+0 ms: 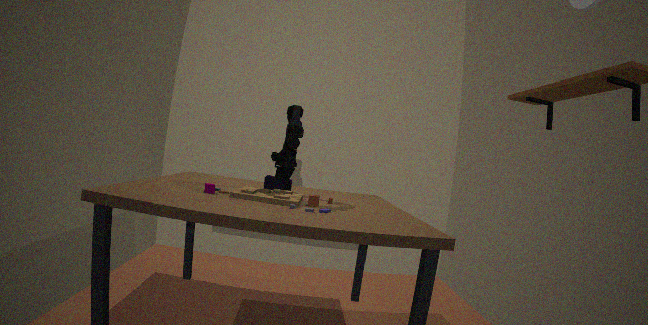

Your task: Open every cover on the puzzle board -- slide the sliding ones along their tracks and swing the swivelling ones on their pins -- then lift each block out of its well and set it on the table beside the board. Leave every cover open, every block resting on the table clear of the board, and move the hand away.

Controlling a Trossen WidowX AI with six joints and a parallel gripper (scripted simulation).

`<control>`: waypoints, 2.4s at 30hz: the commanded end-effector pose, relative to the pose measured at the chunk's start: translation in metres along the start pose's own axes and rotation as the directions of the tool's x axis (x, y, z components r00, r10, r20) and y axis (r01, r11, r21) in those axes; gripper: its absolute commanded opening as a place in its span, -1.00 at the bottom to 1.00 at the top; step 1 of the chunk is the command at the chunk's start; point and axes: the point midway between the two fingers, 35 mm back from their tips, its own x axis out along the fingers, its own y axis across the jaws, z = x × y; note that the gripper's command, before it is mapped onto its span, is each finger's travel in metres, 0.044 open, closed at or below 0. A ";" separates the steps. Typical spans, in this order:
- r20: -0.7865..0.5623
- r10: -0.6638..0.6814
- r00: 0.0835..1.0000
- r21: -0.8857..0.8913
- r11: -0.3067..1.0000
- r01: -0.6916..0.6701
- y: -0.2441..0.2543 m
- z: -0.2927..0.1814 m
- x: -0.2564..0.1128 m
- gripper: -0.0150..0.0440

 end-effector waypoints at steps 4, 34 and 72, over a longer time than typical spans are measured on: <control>0.000 -0.001 1.000 0.009 1.000 0.001 -0.001 0.000 0.001 -0.49; 0.000 -0.001 1.000 0.009 1.000 0.001 0.000 0.000 0.013 -0.49; 0.000 -0.001 1.000 0.009 1.000 0.001 -0.001 0.000 0.051 -0.49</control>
